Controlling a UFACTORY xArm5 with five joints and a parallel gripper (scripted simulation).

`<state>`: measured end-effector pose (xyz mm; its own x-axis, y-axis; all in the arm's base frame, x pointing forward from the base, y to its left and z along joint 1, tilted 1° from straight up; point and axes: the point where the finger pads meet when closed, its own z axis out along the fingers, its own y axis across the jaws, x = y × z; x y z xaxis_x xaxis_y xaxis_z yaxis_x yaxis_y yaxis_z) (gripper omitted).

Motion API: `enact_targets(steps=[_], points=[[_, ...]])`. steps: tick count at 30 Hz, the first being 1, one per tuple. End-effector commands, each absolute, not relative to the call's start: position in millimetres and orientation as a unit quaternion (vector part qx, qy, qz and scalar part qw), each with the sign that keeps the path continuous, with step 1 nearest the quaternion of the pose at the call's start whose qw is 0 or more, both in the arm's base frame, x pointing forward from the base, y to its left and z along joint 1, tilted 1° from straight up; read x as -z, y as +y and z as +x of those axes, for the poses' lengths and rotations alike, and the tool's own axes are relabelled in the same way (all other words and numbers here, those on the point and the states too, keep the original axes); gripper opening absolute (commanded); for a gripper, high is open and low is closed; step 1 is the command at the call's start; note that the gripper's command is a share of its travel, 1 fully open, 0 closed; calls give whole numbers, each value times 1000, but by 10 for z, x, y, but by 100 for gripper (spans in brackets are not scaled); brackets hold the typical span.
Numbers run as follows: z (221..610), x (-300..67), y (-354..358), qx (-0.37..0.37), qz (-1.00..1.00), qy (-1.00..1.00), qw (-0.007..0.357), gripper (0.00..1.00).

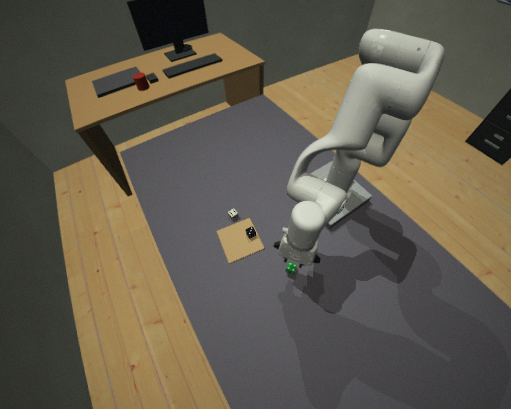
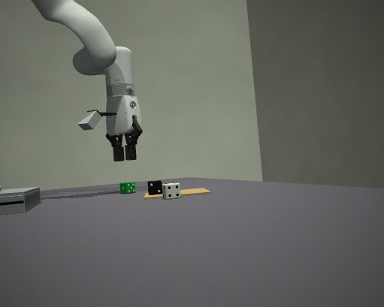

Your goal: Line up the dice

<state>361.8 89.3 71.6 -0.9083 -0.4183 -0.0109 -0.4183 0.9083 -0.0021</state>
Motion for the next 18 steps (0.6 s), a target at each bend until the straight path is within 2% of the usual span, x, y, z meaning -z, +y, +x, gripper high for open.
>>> enact_targets(steps=[1, 18], points=[[3630, -726, 896, 0, -214, 977, 7, 47], [3630, -673, 895, 0, -214, 977, 7, 47]])
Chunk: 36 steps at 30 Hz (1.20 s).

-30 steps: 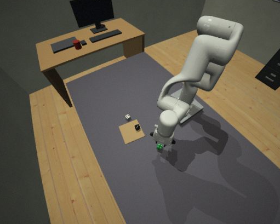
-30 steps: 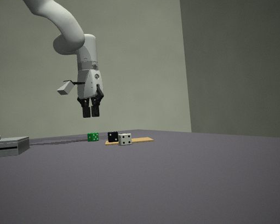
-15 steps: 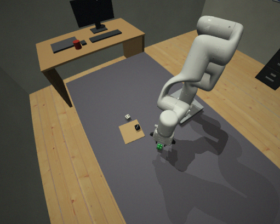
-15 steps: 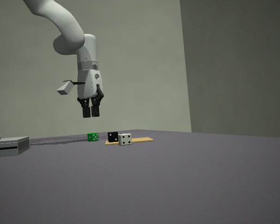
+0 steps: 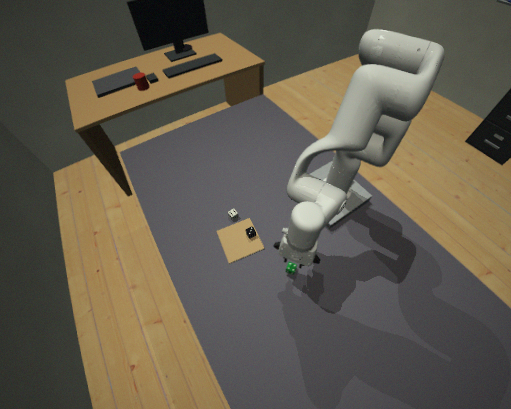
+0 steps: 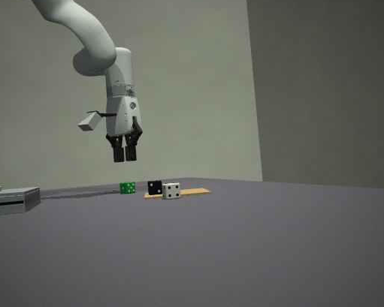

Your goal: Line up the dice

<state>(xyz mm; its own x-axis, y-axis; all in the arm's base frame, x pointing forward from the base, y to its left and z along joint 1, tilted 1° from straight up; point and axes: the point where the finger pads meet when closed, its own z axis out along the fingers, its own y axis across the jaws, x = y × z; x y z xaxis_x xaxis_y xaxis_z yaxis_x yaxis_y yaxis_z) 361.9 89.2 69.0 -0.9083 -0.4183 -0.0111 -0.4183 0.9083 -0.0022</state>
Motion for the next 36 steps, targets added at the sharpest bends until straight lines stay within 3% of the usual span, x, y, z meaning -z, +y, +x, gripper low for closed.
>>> enact_targets(steps=[1, 36], points=[[3630, -664, 894, 0, -214, 977, 7, 47], [3636, -248, 895, 0, -214, 977, 7, 47]])
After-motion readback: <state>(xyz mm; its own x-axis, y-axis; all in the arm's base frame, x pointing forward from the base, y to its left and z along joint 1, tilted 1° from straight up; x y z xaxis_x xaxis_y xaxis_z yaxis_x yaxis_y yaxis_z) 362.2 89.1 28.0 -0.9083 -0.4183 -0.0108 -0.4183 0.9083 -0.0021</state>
